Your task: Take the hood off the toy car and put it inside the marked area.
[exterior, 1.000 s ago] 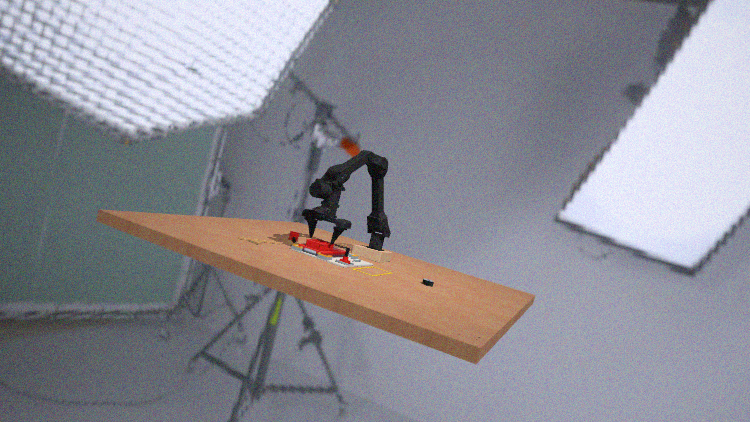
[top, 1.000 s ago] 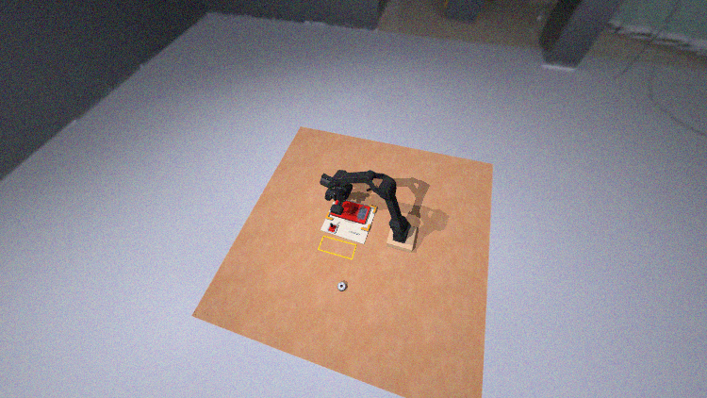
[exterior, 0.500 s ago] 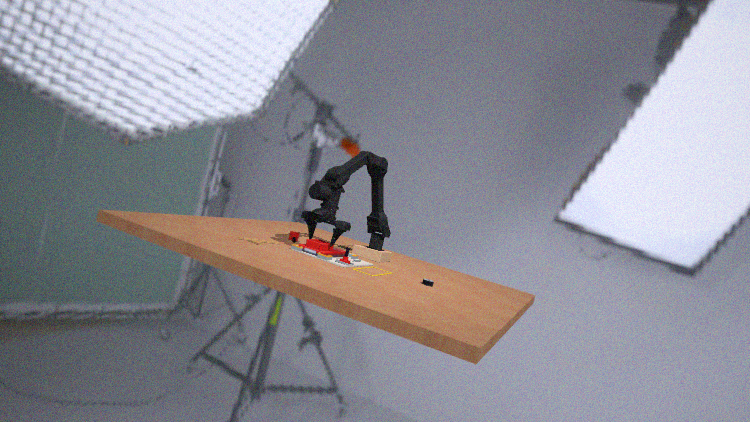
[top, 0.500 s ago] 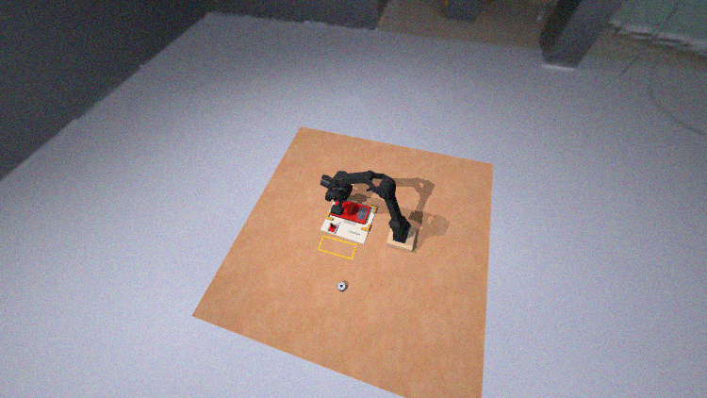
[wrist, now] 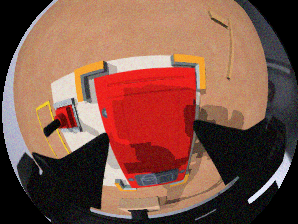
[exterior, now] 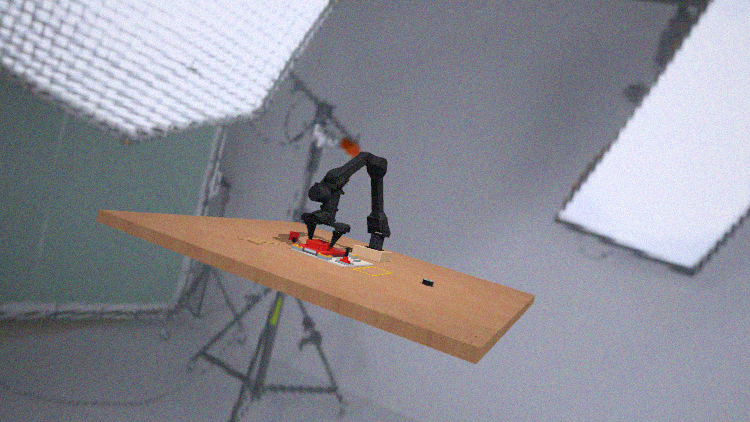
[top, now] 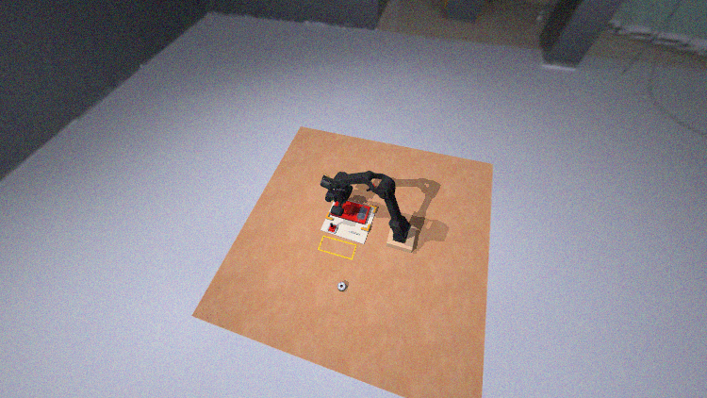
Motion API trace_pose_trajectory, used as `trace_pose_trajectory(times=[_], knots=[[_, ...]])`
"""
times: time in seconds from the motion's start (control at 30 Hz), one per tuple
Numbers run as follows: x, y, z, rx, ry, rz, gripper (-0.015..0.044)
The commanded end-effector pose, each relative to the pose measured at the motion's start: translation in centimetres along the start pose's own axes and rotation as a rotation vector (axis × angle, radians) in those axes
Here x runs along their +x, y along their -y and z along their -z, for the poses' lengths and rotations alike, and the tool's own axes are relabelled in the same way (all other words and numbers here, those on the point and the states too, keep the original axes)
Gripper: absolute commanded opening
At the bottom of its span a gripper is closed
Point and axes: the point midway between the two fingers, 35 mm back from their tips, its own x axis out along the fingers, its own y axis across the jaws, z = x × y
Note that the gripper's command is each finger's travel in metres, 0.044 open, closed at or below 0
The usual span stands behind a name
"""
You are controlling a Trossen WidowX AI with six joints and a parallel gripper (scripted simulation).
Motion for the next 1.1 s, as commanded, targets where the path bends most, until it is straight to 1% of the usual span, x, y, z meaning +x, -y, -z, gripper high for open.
trace_pose_trajectory(times=[0.0, 0.17, 0.27, 0.6, 0.97, 1.07], knots=[[0.25, 0.06, 0.06, -0.003, -0.003, 0.004, 0.044], [0.49, 0.05, 0.07, -0.003, -0.003, 0.004, 0.044], [0.29, 0.0, 0.01, 0.0, 0.0, 0.0, 0.0361], [0.29, 0.0, 0.01, 0.0, 0.0, 0.0, 0.0295], [-0.25, 0.01, -0.02, 0.0, 0.0, 0.0, 0.0006], [-0.44, 0.01, -0.02, 0.0, 0.0, 0.0, 0.0]])
